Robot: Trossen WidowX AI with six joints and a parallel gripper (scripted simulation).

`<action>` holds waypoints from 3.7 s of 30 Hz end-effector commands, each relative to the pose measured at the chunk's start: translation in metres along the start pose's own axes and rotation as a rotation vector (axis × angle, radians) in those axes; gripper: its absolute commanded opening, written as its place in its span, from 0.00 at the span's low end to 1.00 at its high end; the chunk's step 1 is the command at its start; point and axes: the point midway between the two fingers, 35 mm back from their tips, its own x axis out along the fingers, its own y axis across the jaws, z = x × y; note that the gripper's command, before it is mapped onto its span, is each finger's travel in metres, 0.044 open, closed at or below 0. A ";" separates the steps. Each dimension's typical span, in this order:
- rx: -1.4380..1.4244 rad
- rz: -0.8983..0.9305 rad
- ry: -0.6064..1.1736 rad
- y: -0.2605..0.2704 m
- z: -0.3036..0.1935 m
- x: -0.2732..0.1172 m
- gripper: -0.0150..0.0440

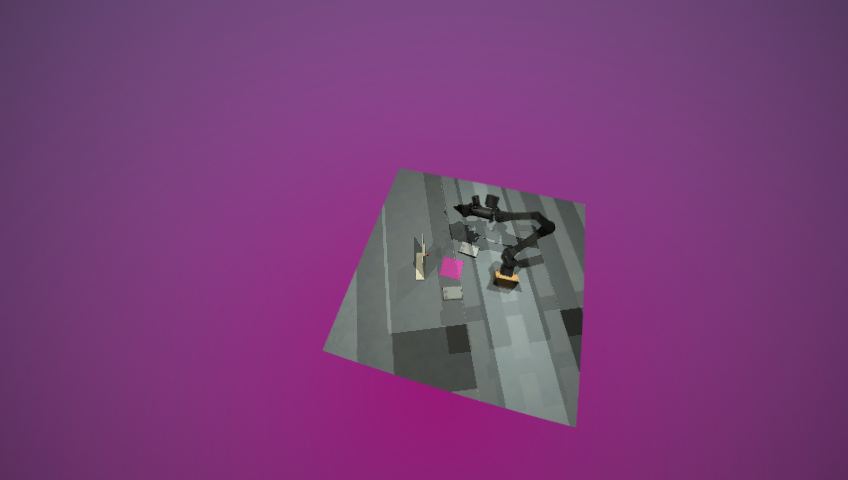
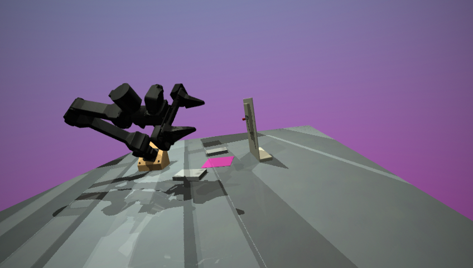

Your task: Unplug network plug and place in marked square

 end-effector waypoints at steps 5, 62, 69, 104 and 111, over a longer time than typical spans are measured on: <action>0.092 0.065 0.052 0.017 -0.030 0.007 0.71; 0.705 0.369 0.573 0.149 -0.235 0.009 0.52; 0.705 0.369 0.572 0.152 -0.236 0.019 0.52; 0.705 0.370 0.570 0.169 -0.246 0.062 0.51; 0.705 0.370 0.570 0.169 -0.246 0.062 0.43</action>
